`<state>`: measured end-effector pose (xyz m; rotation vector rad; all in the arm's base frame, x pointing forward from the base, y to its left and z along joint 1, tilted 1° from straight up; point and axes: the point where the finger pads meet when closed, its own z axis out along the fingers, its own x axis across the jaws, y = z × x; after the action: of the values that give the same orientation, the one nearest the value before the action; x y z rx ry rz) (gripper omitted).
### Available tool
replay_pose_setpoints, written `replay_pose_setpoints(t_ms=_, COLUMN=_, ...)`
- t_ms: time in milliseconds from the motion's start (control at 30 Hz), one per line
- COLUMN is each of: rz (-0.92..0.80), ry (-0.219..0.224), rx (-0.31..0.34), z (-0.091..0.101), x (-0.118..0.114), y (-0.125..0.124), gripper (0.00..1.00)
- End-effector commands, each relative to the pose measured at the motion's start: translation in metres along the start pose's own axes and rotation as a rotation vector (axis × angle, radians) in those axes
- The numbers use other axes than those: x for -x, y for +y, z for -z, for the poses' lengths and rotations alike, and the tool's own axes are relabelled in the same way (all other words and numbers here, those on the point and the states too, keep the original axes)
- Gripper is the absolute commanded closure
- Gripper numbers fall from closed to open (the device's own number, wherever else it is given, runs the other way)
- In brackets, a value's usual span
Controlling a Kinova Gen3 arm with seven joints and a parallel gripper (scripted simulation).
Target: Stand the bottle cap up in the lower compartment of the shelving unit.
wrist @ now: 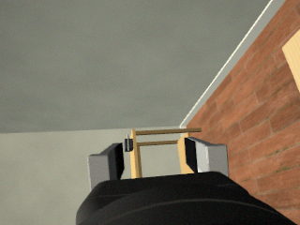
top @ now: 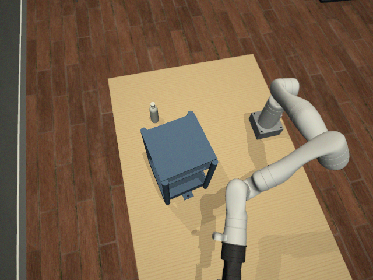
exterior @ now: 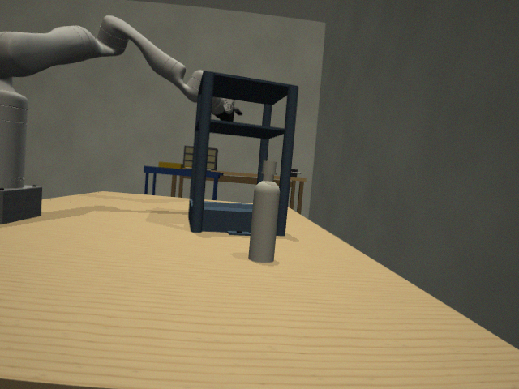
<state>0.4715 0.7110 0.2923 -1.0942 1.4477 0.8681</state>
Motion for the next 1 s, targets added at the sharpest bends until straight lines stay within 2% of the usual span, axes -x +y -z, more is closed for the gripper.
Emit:
replay_pose_setpoints(t_ms=0, rz=-0.012, ry=-0.003, rx=-0.009, z=-0.001, x=0.001, y=-0.005, gripper=0.0)
replay_pose_setpoints(t_ms=33, rz=-0.012, ry=-0.003, rx=-0.009, z=-0.001, x=0.001, y=-0.005, gripper=0.0)
replay_pose_setpoints(t_ms=67, rz=-0.024, ry=0.004, rx=-0.04, z=0.0, x=-0.001, y=-0.022, gripper=0.0)
replay_pose_setpoints(t_ms=367, rz=-0.024, ry=0.004, rx=-0.04, z=0.0, x=-0.001, y=-0.022, gripper=0.0)
replay_pose_setpoints(t_ms=400, rz=-0.036, ry=0.011, rx=-0.072, z=0.001, x=-0.003, y=-0.038, gripper=0.0)
replay_pose_setpoints(t_ms=600, rz=-0.036, ry=0.011, rx=-0.072, z=0.001, x=-0.003, y=-0.038, gripper=0.0)
replay_pose_setpoints(t_ms=633, rz=-0.048, ry=0.018, rx=-0.104, z=0.003, x=-0.005, y=-0.055, gripper=0.0)
replay_pose_setpoints(t_ms=933, rz=-0.048, ry=0.018, rx=-0.104, z=0.003, x=-0.005, y=-0.055, gripper=0.0)
replay_pose_setpoints(t_ms=967, rz=-0.061, ry=0.025, rx=-0.136, z=0.005, x=-0.007, y=-0.072, gripper=0.0)
